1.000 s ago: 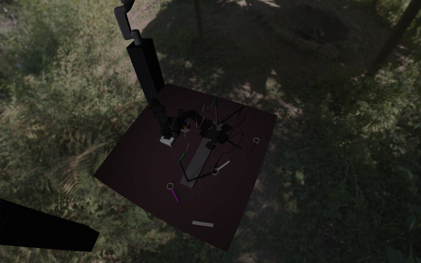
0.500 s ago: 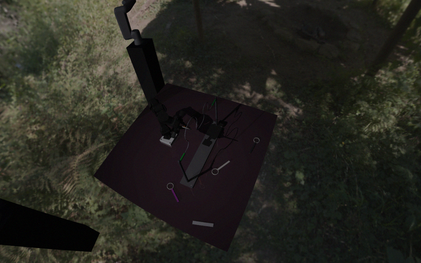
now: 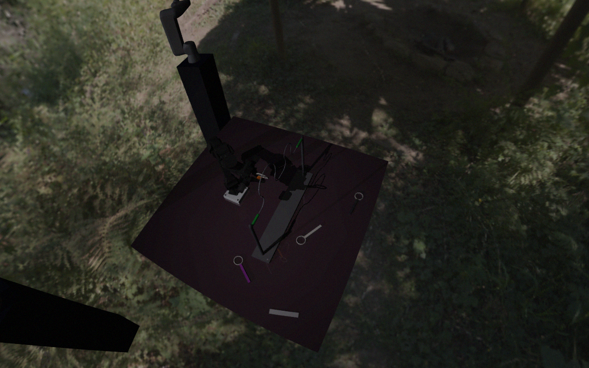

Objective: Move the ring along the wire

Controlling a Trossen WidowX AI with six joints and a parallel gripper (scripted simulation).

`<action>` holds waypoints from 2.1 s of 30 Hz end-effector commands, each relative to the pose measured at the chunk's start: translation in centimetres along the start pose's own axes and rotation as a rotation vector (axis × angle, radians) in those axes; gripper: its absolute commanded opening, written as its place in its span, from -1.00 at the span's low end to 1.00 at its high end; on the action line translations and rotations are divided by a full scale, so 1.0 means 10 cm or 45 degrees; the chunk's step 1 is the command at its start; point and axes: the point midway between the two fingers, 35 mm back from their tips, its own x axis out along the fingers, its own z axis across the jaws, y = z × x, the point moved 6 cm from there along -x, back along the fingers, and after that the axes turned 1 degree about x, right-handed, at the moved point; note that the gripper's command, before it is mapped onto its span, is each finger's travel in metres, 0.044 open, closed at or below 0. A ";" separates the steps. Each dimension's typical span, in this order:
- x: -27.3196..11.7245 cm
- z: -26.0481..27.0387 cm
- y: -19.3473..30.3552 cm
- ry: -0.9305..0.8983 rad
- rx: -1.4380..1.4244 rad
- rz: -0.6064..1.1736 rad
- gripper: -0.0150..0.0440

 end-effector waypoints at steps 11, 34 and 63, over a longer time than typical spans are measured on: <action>-0.01 0.01 0.00 0.130 -0.210 -0.027 -1.00; -0.01 -0.01 0.01 0.336 -0.535 -0.061 -1.00; 0.00 -0.03 0.02 0.594 -0.946 -0.111 -1.00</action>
